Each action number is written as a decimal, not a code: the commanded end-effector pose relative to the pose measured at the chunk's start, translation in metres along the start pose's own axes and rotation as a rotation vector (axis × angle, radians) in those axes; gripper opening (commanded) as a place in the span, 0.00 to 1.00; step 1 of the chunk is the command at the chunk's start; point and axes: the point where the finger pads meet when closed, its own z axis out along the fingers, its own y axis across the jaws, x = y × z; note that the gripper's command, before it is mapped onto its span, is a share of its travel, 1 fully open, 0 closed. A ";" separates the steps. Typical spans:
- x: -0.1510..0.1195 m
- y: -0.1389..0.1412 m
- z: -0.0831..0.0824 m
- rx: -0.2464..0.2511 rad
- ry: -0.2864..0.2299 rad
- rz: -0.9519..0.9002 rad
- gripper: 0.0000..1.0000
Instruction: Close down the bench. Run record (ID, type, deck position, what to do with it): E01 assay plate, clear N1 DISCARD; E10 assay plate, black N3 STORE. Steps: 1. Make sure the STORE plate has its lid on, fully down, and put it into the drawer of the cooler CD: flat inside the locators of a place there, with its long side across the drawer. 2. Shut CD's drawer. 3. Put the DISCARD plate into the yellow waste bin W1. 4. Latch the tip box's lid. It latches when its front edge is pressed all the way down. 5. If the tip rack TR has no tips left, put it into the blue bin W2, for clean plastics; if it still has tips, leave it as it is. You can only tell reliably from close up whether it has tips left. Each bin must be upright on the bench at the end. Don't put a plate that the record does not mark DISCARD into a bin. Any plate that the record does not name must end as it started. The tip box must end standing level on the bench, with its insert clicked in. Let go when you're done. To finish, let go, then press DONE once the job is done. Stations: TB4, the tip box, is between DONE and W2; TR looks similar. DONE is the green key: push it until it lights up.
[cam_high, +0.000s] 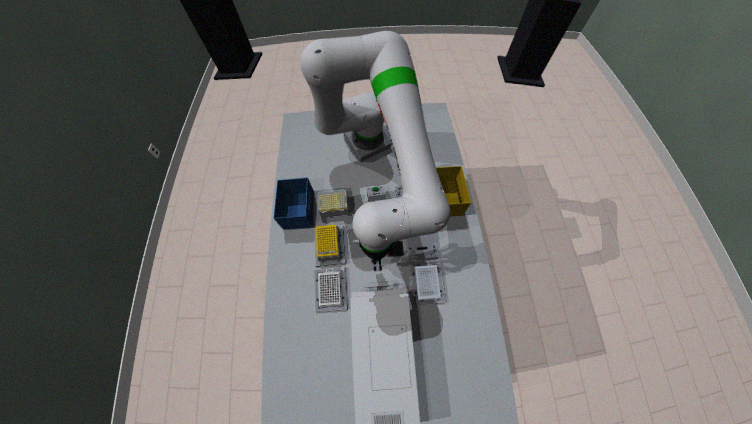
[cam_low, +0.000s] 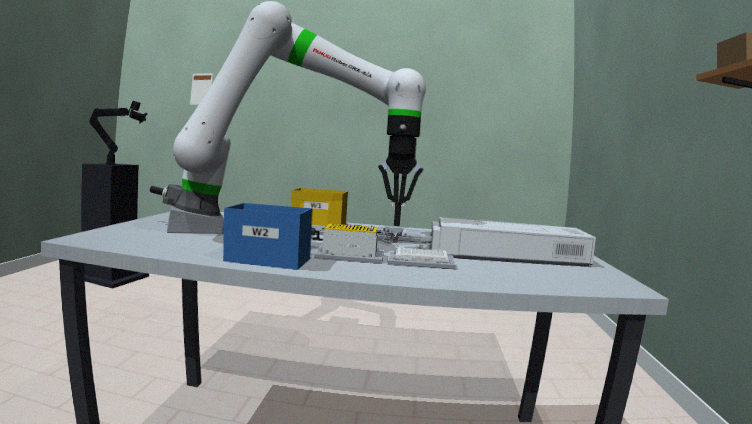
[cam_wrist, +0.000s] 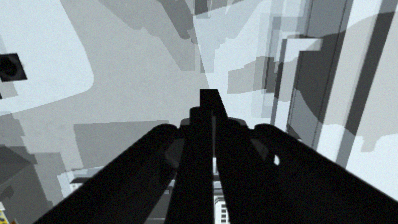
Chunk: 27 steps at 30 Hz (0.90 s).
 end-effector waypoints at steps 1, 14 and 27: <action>0.000 0.001 -0.005 -0.002 0.000 0.000 0.10; 0.000 0.001 -0.020 -0.002 0.000 0.000 0.10; 0.000 0.001 -0.037 -0.002 0.000 0.000 0.10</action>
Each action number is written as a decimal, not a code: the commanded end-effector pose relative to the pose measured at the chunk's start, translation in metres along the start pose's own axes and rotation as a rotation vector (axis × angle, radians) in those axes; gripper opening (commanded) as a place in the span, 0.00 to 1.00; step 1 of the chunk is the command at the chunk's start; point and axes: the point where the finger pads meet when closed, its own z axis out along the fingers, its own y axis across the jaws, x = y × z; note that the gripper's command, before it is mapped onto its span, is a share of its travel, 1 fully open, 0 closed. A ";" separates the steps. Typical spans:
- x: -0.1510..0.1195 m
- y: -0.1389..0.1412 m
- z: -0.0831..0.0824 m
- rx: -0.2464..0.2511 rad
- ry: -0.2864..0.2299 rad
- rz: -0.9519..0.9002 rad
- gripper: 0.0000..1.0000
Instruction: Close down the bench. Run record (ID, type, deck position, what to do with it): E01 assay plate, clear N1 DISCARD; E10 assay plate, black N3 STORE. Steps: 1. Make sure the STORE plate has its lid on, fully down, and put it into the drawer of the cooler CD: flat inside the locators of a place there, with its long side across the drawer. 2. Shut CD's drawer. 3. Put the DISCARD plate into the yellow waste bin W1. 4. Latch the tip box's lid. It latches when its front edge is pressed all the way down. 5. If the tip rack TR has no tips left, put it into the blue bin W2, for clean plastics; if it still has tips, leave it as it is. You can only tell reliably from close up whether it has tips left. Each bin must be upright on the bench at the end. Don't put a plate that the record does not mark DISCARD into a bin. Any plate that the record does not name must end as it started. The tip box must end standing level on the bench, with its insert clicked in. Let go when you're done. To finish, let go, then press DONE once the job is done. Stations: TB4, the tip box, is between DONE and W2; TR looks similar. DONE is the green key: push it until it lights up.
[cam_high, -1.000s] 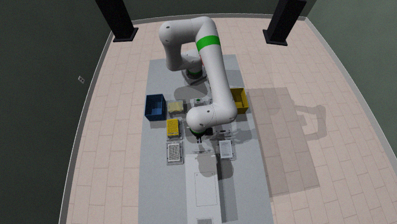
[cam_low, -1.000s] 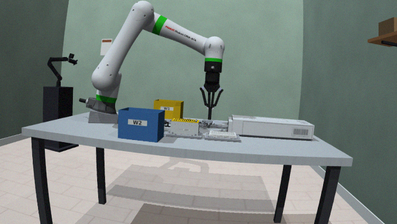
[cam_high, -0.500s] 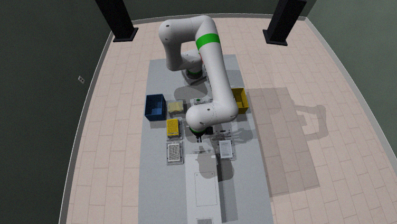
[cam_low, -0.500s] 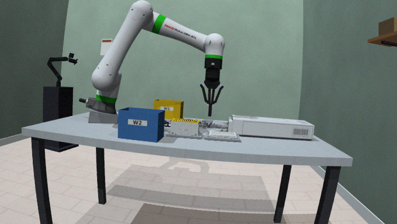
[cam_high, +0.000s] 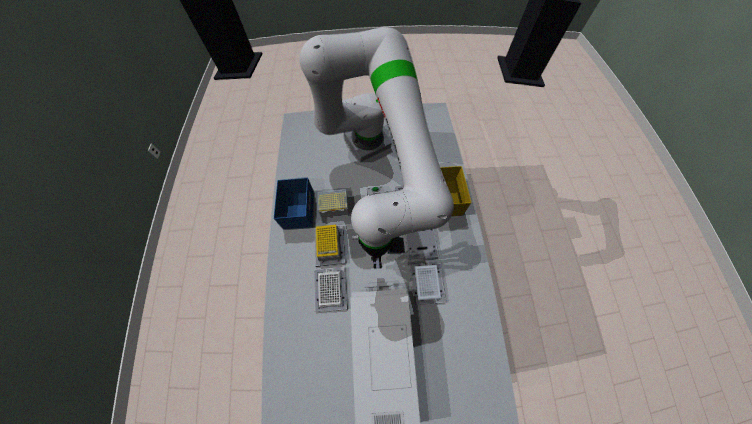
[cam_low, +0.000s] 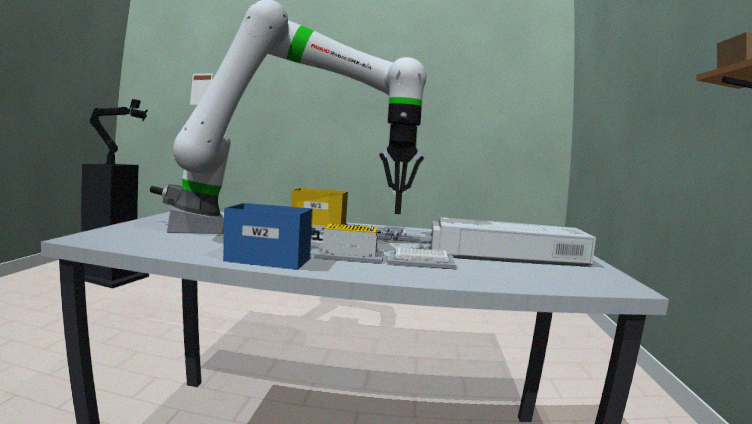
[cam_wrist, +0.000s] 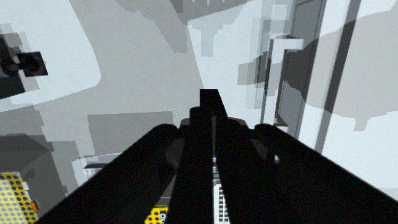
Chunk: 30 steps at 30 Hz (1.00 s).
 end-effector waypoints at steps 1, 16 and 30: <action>0.000 0.001 -0.005 -0.002 0.000 0.000 0.10; 0.000 0.001 -0.022 -0.002 0.000 0.000 0.10; 0.018 0.008 -0.024 -0.002 0.000 0.167 0.70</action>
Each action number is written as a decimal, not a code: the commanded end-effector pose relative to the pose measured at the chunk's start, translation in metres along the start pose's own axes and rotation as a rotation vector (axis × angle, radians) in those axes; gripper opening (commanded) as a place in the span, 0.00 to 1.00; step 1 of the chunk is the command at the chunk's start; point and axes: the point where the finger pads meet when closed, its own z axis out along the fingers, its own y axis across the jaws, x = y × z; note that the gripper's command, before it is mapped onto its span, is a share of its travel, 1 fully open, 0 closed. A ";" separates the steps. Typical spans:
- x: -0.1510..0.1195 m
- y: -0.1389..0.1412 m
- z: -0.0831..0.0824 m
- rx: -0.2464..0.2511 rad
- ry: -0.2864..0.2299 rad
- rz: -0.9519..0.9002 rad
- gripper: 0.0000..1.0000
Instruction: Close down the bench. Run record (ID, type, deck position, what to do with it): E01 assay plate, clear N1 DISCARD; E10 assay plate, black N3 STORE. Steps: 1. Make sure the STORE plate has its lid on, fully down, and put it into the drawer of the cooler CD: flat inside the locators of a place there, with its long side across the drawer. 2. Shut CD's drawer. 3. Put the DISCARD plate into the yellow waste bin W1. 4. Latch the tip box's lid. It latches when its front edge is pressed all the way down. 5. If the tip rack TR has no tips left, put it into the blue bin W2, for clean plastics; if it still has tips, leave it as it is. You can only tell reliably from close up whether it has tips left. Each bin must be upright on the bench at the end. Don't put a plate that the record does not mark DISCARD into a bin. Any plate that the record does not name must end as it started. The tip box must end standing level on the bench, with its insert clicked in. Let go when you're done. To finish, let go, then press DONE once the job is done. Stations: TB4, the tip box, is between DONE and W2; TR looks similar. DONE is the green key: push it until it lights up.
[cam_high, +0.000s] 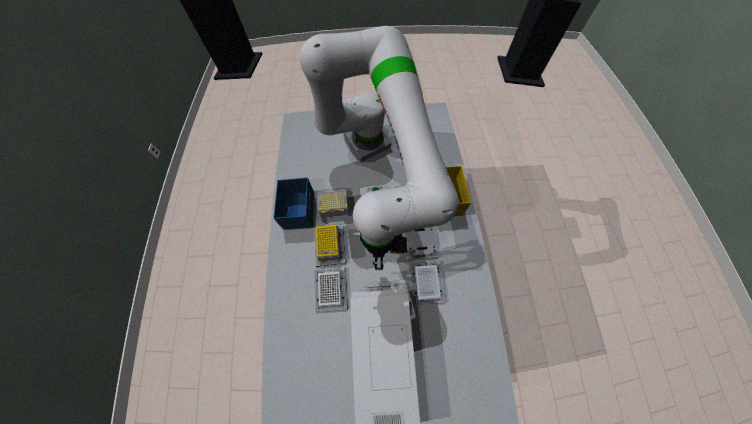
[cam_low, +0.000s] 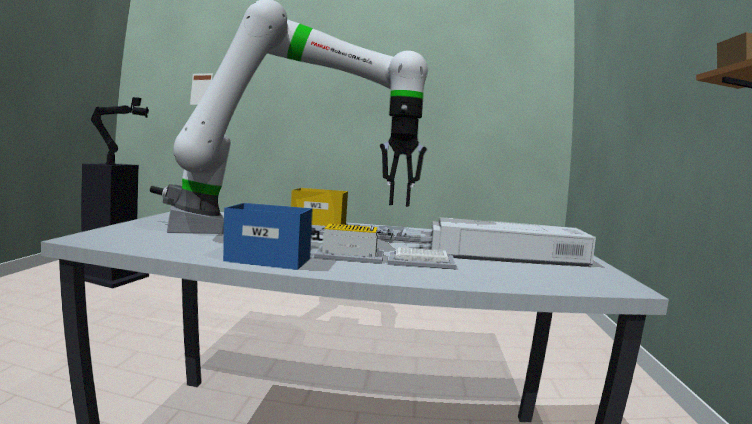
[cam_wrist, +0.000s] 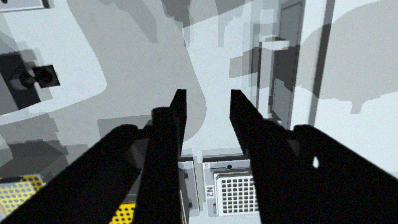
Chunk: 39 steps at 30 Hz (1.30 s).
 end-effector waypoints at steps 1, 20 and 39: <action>0.016 0.006 -0.002 -0.002 -0.002 0.144 0.70; 0.080 0.027 -0.008 -0.002 -0.001 0.711 0.70; 0.145 0.049 -0.013 -0.002 0.000 1.278 0.70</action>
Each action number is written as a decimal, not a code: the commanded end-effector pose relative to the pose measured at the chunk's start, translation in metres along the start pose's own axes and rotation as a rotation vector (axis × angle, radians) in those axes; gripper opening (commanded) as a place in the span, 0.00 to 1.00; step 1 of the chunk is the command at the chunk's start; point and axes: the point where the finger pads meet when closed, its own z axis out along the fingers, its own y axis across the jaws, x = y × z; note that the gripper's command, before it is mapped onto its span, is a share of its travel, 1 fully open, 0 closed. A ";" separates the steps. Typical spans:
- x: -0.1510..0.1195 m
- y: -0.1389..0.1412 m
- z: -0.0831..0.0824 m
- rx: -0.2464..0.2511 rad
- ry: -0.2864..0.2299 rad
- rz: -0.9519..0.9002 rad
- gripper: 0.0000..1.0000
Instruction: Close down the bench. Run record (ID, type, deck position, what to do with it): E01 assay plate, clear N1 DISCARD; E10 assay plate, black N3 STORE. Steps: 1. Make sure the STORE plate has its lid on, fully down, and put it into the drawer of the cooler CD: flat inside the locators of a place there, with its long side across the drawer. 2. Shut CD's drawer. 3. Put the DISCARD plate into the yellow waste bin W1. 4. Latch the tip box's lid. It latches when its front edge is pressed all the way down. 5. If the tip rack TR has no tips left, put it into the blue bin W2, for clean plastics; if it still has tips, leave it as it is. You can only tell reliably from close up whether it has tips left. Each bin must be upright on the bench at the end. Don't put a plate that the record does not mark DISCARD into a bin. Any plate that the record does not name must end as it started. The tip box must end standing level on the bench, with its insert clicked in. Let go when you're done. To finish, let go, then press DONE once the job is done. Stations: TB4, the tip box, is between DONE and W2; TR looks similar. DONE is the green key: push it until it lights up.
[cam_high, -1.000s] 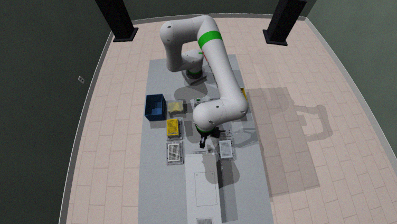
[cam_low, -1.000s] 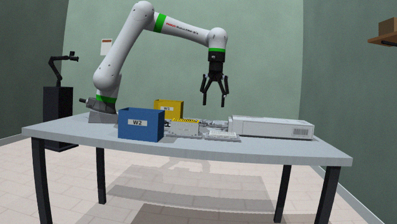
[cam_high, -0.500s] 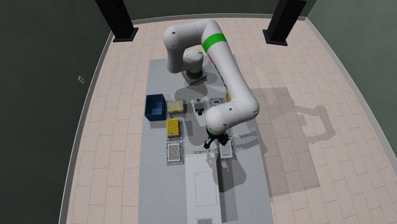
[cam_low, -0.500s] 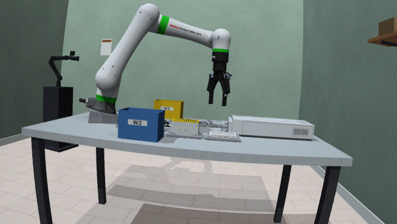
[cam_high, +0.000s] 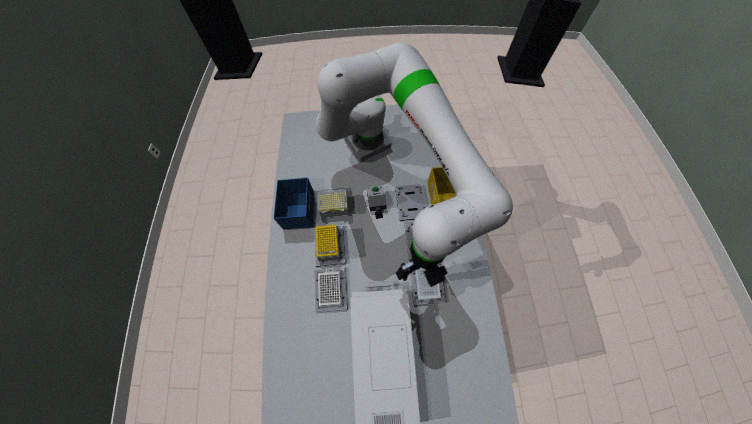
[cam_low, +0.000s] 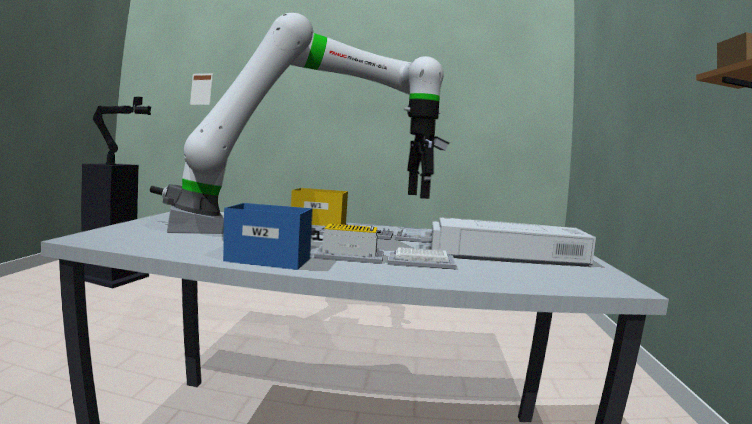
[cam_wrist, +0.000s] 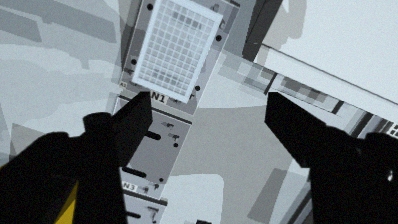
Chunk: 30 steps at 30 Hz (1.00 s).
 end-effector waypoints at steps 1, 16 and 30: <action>0.015 -0.014 -0.003 -0.009 -0.005 0.180 0.70; 0.042 -0.043 -0.005 -0.010 -0.004 0.391 0.70; 0.042 -0.043 0.001 -0.010 -0.004 0.391 0.70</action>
